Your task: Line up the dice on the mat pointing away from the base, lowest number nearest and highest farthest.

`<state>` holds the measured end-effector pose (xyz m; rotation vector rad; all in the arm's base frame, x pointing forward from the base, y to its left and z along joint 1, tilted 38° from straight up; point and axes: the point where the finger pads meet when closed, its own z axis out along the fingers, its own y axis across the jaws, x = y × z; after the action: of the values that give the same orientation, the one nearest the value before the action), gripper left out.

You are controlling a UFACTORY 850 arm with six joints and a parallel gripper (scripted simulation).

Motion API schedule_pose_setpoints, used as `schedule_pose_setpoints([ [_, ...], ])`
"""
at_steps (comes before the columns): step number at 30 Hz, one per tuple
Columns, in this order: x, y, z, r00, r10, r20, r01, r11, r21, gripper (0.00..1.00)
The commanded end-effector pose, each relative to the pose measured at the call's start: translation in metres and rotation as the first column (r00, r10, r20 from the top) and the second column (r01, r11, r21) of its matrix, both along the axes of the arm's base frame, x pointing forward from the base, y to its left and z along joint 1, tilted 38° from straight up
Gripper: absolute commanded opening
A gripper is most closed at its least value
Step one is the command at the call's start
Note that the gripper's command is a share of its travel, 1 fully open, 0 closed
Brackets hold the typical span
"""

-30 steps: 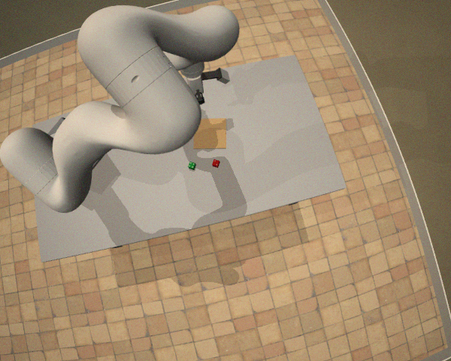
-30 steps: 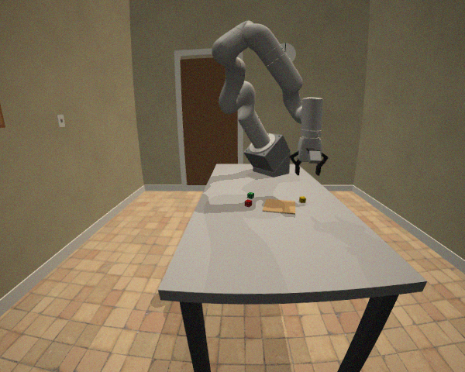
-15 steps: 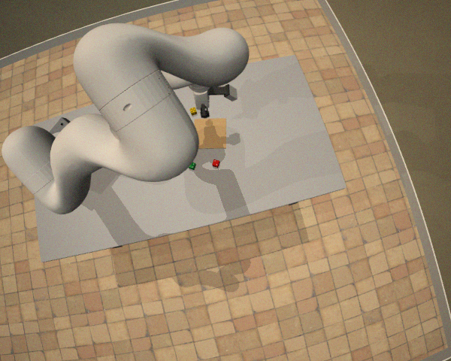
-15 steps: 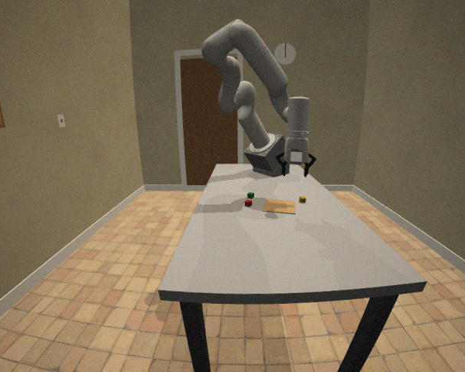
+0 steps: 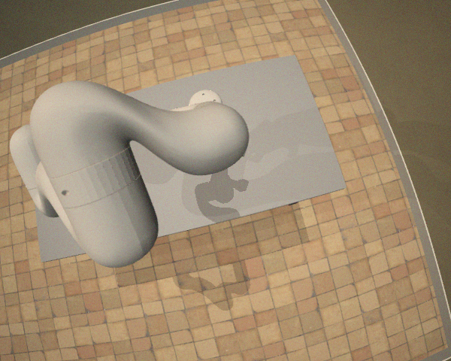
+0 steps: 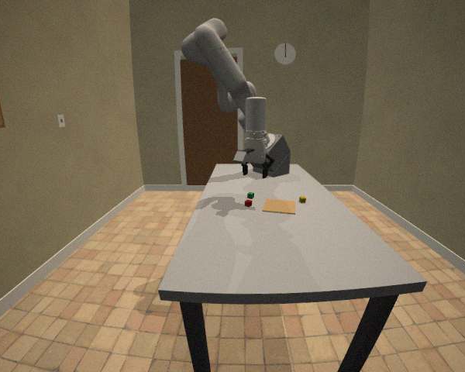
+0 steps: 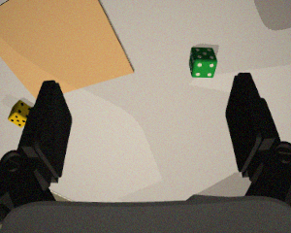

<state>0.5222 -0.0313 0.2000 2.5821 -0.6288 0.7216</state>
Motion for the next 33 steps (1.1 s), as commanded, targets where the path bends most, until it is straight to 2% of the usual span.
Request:
schedule_pose_setpoints([
  [1,-0.006,-0.022,0.013,0.999,-0.035,0.034,0.034,0.999,0.023,1.00],
  [19,-0.006,-0.023,0.012,1.000,-0.013,0.022,0.013,1.000,0.011,1.00],
  [26,-0.002,-0.026,0.006,0.977,0.184,-0.106,-0.193,0.978,-0.081,1.00],
  [29,-0.002,-0.027,0.006,0.973,0.198,-0.116,-0.209,0.974,-0.087,1.00],
  [31,0.000,-0.029,0.002,0.938,0.290,-0.189,-0.316,0.941,-0.122,1.00],
  [33,0.000,-0.029,0.002,0.930,0.307,-0.203,-0.336,0.933,-0.128,1.00],
])
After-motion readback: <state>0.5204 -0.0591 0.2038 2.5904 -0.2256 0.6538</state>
